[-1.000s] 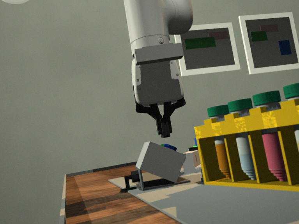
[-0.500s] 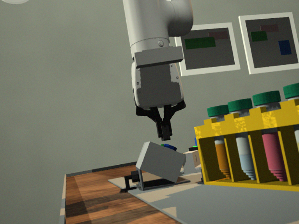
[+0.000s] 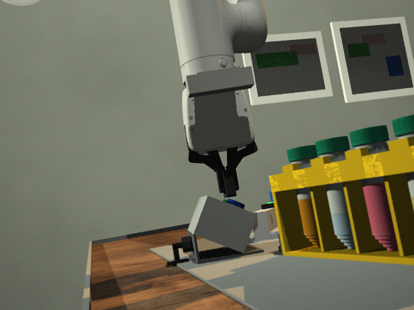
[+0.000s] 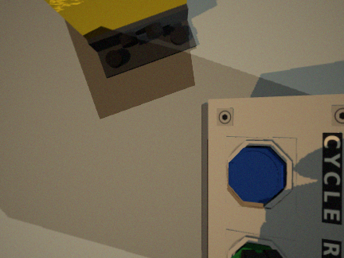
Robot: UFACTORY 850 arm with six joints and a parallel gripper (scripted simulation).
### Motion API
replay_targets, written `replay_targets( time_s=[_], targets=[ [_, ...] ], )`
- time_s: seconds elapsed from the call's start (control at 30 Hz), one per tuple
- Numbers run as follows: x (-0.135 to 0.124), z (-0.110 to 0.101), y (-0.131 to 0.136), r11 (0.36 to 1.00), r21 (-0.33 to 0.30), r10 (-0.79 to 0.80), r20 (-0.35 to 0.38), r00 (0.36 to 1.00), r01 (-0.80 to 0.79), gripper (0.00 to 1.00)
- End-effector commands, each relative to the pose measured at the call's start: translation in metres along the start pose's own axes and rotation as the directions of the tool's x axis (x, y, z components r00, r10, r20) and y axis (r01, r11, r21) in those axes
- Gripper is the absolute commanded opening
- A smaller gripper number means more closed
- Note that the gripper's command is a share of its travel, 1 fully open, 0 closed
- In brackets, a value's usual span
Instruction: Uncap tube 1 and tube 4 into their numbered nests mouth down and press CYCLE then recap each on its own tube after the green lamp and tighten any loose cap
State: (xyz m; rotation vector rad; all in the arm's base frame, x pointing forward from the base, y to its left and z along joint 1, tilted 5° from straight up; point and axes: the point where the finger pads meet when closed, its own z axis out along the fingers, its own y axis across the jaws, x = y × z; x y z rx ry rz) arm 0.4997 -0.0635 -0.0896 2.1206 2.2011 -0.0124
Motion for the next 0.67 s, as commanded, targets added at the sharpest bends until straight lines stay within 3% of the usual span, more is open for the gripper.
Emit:
replay_targets(
  time_s=[0.0,0.63],
  targets=[
    [-0.0001,0.0011,0.0008,1.0,-0.002,0.0,0.0,1.0,0.0,0.0],
    [-0.0001,0.0068,0.0008,1.0,-0.002,0.0,0.0,1.0,0.0,0.0]
  ],
)
